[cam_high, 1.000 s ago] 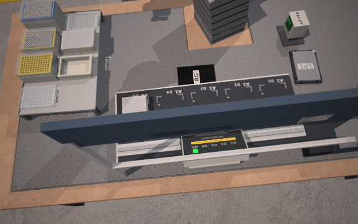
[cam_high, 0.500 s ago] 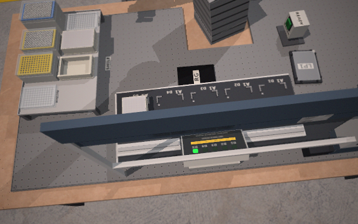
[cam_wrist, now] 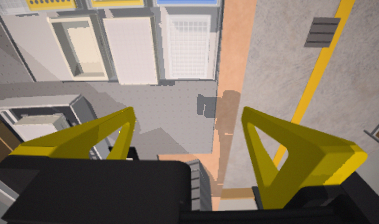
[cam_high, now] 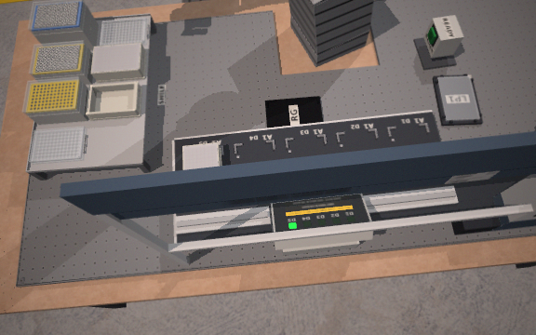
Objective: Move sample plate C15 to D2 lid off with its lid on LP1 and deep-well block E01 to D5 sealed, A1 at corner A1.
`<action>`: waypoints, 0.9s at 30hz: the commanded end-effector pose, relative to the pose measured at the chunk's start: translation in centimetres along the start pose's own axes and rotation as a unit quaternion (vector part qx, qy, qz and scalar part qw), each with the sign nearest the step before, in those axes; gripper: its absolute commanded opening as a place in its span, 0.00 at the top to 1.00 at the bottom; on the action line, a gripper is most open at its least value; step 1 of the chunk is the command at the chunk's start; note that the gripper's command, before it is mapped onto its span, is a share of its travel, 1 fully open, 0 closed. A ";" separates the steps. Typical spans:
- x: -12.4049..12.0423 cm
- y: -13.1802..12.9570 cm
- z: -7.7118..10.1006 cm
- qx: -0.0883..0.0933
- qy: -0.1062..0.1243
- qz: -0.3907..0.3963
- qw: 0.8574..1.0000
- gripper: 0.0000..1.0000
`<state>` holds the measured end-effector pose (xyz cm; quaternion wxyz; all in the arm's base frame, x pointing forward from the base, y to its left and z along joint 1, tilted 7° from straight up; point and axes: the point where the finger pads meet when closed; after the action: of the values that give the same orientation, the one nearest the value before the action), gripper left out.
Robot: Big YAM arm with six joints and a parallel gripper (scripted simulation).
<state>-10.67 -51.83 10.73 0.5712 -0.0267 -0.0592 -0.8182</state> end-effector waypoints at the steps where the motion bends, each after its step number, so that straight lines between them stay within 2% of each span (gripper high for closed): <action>1: 2.9 1.3 1.1 0.002 -0.018 0.004 1.000 0.00; 2: 3.0 1.4 1.1 0.003 -0.020 0.004 1.000 0.00; 3: 1.3 1.0 -0.3 0.000 0.000 0.003 1.000 0.00; 4: 0.7 0.9 -0.8 -0.002 0.007 0.003 1.000 0.00; 5: 0.7 0.9 -0.8 -0.002 0.007 0.003 1.000 0.00; 6: 2.2 1.2 0.4 0.001 -0.011 0.004 1.000 0.00; 7: 2.7 1.3 0.7 0.002 -0.019 0.004 1.000 0.00; 27: 2.6 1.3 0.6 0.002 -0.018 0.004 1.000 0.00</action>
<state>-10.73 -52.62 10.32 0.5721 -0.0240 -0.0568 -0.8179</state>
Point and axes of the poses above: the point where the finger pads meet when closed, its own z axis back along the fingers, its own y axis across the jaws, x = y × z, and after that the axes turned 10 degrees about -z, right-handed
